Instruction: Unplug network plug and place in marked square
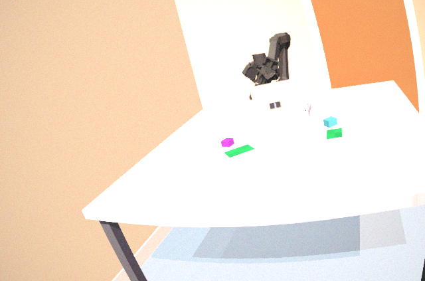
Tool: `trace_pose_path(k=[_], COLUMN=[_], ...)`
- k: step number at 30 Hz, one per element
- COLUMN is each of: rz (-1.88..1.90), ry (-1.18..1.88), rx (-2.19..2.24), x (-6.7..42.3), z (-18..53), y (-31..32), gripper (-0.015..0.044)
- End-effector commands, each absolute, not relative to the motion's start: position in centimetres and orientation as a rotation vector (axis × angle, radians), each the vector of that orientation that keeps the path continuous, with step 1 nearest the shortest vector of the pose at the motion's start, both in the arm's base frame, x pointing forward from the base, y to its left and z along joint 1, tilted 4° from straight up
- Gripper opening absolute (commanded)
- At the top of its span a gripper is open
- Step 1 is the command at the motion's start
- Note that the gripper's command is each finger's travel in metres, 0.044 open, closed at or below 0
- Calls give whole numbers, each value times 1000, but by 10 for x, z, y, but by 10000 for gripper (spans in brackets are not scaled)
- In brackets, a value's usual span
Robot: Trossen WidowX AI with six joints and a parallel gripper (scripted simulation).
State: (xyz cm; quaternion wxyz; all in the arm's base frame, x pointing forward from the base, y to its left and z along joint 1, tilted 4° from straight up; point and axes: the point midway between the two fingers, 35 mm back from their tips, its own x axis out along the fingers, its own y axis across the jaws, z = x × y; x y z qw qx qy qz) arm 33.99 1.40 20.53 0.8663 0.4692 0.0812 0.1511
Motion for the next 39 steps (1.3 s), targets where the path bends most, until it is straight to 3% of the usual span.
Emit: trace_pose_path(k=[1,13,21,39], rz=[353,418,420,424], ry=[245,469,483,479], rx=[1137,1534,1556,1556], x=[334,307,306,363], z=[186,145,143,142], y=[17,28,29,47], gripper=[156,156,156,156])
